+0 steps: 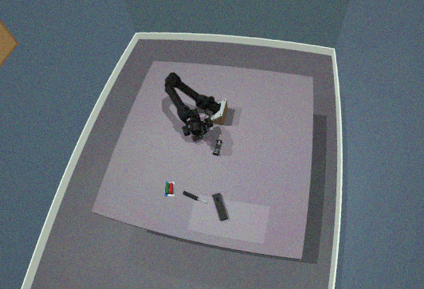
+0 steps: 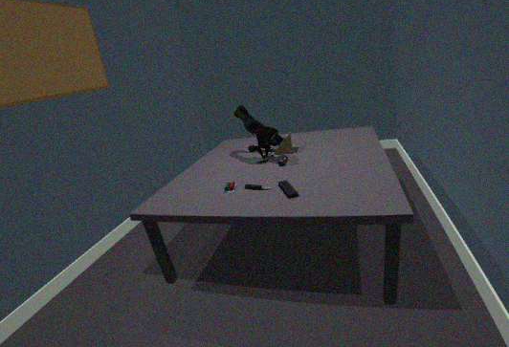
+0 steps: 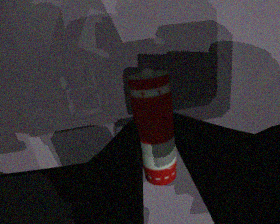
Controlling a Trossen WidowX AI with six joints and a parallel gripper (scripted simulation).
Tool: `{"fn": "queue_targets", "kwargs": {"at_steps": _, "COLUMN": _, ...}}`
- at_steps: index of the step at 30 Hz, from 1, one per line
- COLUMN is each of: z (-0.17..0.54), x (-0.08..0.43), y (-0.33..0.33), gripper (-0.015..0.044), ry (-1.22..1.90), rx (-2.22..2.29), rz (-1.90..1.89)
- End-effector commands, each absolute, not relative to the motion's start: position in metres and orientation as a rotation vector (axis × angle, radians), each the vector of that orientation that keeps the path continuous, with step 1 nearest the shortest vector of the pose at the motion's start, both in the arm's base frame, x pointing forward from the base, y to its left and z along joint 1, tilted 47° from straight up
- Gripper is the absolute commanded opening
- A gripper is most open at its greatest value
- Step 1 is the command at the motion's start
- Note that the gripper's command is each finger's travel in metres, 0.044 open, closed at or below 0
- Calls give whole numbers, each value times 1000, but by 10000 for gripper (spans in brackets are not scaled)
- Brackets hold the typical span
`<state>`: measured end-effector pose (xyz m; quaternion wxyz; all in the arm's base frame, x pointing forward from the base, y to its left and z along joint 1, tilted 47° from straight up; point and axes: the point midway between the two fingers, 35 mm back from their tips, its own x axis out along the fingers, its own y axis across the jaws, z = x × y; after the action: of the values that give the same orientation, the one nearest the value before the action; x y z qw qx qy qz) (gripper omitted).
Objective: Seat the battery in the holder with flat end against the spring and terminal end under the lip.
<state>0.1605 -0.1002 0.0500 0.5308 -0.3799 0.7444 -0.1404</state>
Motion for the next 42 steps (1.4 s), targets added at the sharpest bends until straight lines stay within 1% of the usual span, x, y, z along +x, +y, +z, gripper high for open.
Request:
{"fn": "queue_targets", "kwargs": {"at_steps": 1, "z": 62, "x": 167, "y": -87, "gripper": 67, "ry": 1764, "rx": -901, "rz": -334}}
{"fn": "queue_targets", "kwargs": {"at_steps": 7, "z": 78, "x": 169, "y": -71, "gripper": 67, "ry": 1765, "rx": -900, "rz": -340}}
{"fn": "queue_targets", "kwargs": {"at_steps": 12, "z": 71, "x": 189, "y": -58, "gripper": 67, "ry": 1731, "rx": -829, "rz": -416}}
{"fn": "queue_targets", "kwargs": {"at_steps": 31, "z": 15, "x": 260, "y": 9, "gripper": 67, "ry": 1560, "rx": -514, "rz": -749}}
{"fn": "queue_targets", "kwargs": {"at_steps": 36, "z": -5, "x": 270, "y": 27, "gripper": 67, "ry": 1514, "rx": -443, "rz": -824}}
{"fn": "queue_targets", "kwargs": {"at_steps": 42, "z": -8, "x": 271, "y": 25, "gripper": 67, "ry": 1495, "rx": -448, "rz": -820}}
